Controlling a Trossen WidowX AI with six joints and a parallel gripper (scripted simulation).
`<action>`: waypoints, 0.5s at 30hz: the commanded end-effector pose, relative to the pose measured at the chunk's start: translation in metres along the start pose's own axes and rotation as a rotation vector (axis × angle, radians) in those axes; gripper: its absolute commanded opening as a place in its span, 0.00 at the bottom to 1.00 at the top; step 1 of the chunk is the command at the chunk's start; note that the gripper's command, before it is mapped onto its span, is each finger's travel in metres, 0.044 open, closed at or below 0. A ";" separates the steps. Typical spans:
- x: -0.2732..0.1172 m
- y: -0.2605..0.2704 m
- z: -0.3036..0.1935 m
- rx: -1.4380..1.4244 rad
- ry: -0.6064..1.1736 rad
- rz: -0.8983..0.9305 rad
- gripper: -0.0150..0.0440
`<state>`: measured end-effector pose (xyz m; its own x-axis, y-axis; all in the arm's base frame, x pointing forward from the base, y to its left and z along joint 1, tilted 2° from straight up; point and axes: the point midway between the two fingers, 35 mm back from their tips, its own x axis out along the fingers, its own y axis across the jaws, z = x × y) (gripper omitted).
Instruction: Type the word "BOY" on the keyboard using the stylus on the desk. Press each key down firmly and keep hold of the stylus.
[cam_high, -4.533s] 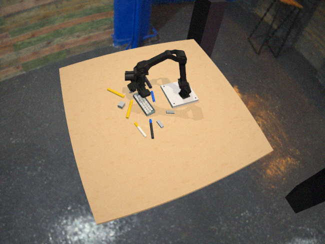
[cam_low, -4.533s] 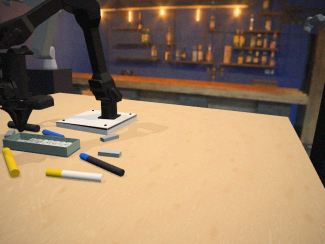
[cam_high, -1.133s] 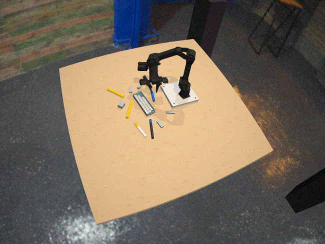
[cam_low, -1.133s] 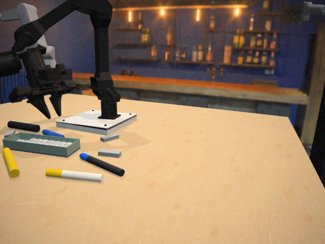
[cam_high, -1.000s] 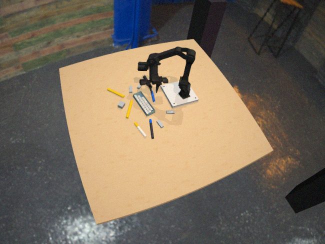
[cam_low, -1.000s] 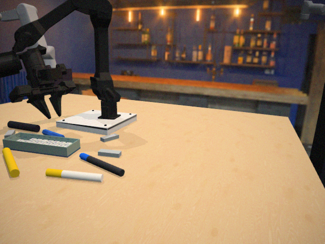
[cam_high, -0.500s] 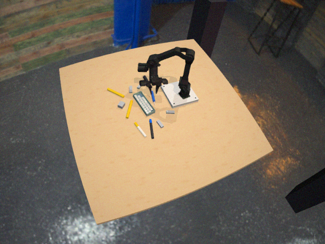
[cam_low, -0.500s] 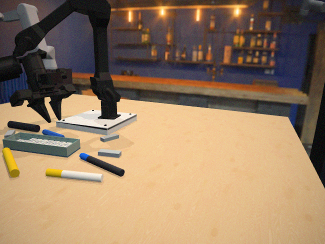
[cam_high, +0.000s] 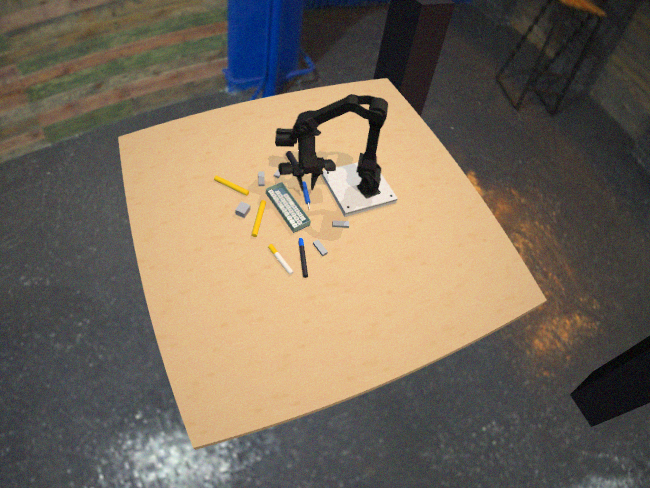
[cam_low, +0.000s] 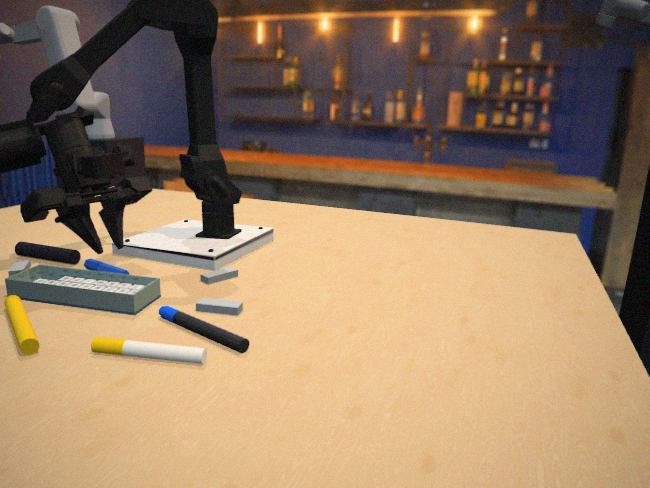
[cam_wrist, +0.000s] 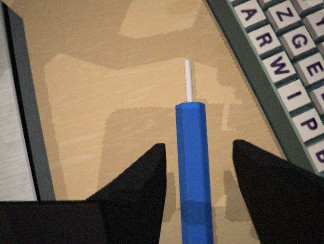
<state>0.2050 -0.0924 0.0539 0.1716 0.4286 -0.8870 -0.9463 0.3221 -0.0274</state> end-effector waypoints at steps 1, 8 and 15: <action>0.004 0.001 -0.002 -0.001 -0.006 0.002 0.51; 0.009 0.001 -0.005 -0.001 -0.006 0.002 0.51; 0.014 0.001 -0.008 -0.001 -0.006 0.002 0.51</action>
<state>0.2049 -0.0932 0.0410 0.1721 0.4288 -0.8869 -0.9462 0.3223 -0.0279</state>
